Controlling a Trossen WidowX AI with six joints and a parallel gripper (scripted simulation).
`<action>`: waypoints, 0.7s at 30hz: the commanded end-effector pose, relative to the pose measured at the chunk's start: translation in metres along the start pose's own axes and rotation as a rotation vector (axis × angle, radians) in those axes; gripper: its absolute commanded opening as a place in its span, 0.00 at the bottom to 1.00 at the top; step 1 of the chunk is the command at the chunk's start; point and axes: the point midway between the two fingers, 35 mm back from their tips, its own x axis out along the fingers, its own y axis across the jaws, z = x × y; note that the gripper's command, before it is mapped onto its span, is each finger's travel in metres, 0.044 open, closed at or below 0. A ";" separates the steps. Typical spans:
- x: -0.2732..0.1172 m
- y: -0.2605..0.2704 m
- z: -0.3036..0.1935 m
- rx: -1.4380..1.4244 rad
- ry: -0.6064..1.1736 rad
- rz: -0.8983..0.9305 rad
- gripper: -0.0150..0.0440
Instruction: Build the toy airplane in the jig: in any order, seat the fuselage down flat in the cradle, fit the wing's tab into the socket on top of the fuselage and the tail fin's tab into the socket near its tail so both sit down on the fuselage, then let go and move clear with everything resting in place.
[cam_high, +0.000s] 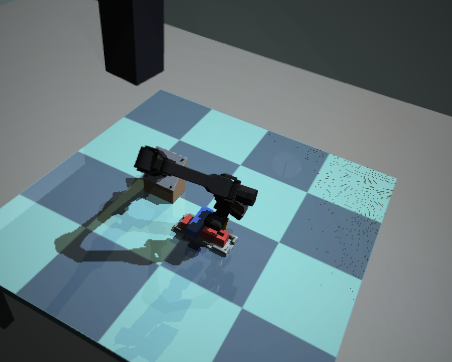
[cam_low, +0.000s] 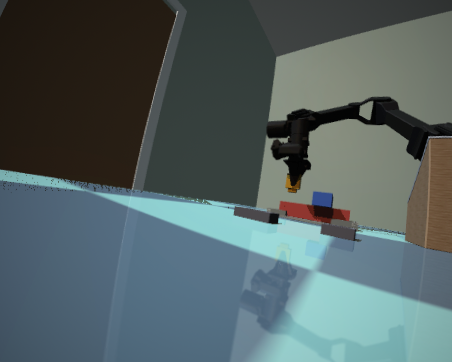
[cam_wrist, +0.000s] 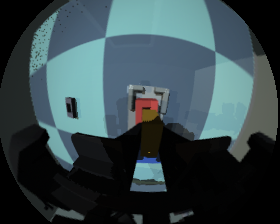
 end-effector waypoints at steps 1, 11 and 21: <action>0.006 0.000 0.000 -0.006 0.001 -0.005 0.36; 0.022 0.000 0.000 -0.006 0.001 -0.005 0.36; 0.035 0.000 -0.001 -0.006 0.001 -0.007 0.36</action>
